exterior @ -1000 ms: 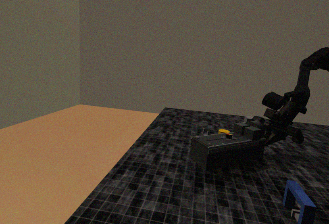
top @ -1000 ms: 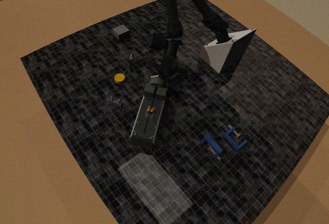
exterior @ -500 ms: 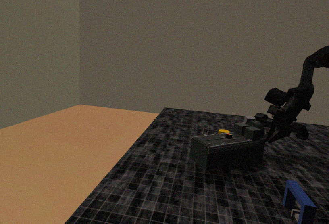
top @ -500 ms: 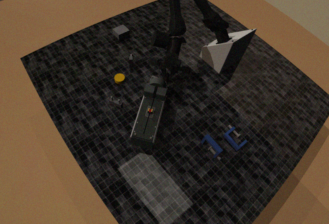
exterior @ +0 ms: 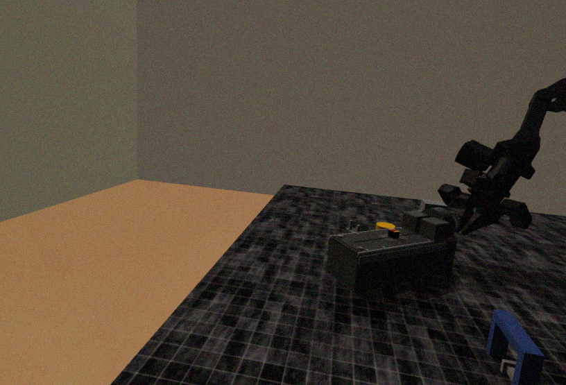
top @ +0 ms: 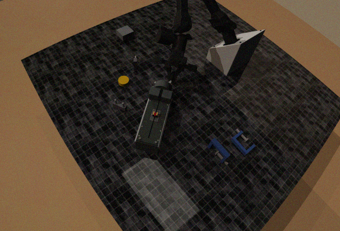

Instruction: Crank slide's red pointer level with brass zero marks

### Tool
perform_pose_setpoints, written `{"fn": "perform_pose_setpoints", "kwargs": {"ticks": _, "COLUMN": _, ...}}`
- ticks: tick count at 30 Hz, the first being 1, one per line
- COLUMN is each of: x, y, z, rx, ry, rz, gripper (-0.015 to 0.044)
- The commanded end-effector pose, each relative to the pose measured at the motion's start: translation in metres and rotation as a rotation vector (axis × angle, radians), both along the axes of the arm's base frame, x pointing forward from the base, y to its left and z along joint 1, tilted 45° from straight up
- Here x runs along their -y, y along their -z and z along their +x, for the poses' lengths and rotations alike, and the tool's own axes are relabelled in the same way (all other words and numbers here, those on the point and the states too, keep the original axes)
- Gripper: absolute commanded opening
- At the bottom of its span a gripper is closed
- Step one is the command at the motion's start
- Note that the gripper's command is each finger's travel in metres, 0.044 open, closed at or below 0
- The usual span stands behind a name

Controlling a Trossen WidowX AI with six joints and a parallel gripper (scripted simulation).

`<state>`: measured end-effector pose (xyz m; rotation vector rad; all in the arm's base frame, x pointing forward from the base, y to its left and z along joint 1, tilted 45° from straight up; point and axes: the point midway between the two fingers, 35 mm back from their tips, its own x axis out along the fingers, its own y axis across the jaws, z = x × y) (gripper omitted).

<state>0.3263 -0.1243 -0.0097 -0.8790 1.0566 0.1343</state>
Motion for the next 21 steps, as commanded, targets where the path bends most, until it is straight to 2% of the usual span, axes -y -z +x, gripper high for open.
{"fn": "perform_pose_setpoints", "kwargs": {"ticks": 1, "x": -0.003, "y": -0.009, "z": 0.003, "rx": 0.010, "ry": -0.003, "rz": -0.001, "gripper": 0.0000}}
{"fn": "perform_pose_setpoints", "kwargs": {"ticks": 21, "x": 0.001, "y": -0.021, "z": 0.010, "rx": 0.011, "ry": -0.003, "rz": -0.002, "gripper": 0.0000}}
